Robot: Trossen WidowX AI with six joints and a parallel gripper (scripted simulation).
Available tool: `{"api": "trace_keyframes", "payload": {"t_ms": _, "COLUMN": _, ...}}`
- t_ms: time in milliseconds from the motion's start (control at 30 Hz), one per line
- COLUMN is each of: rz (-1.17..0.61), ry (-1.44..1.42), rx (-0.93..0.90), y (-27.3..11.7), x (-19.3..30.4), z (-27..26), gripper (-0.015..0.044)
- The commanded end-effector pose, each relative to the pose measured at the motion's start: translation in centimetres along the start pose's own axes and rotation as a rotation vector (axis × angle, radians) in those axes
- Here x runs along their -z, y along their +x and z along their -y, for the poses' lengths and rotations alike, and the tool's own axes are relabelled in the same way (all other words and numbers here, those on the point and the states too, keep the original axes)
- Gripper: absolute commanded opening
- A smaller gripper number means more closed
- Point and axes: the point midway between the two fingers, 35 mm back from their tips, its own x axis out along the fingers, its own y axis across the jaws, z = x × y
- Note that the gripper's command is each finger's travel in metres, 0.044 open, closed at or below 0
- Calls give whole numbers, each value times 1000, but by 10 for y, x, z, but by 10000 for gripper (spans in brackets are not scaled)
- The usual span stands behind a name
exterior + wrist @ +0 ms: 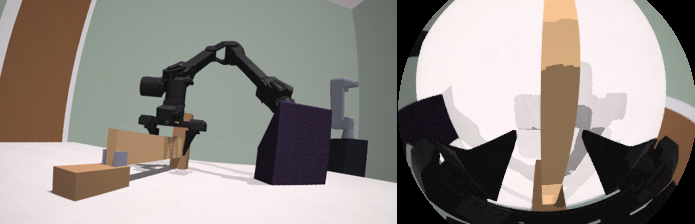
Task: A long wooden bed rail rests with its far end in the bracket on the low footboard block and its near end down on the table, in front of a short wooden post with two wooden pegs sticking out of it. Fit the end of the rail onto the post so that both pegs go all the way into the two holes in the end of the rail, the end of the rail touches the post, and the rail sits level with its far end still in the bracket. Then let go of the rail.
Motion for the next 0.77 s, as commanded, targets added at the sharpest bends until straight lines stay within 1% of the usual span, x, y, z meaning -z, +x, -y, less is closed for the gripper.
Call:
{"api": "trace_keyframes", "payload": {"t_ms": 0, "rz": -1, "ry": 1, "rx": 1, "y": 0, "x": 0, "z": 0, "gripper": 440}}
{"api": "trace_keyframes", "payload": {"t_ms": 100, "rz": 0, "ry": 1, "rx": 1, "y": -2, "x": -2, "z": 0, "gripper": 440}}
{"api": "trace_keyframes", "payload": {"t_ms": 200, "rz": 2, "ry": 0, "rx": 5, "y": -23, "x": -24, "z": 0, "gripper": 440}}
{"api": "trace_keyframes", "payload": {"t_ms": 267, "rz": 2, "ry": 0, "rx": 7, "y": -30, "x": -31, "z": 0, "gripper": 440}}
{"api": "trace_keyframes", "payload": {"t_ms": 733, "rz": 2, "ry": 0, "rx": 7, "y": -30, "x": -31, "z": 0, "gripper": 440}}
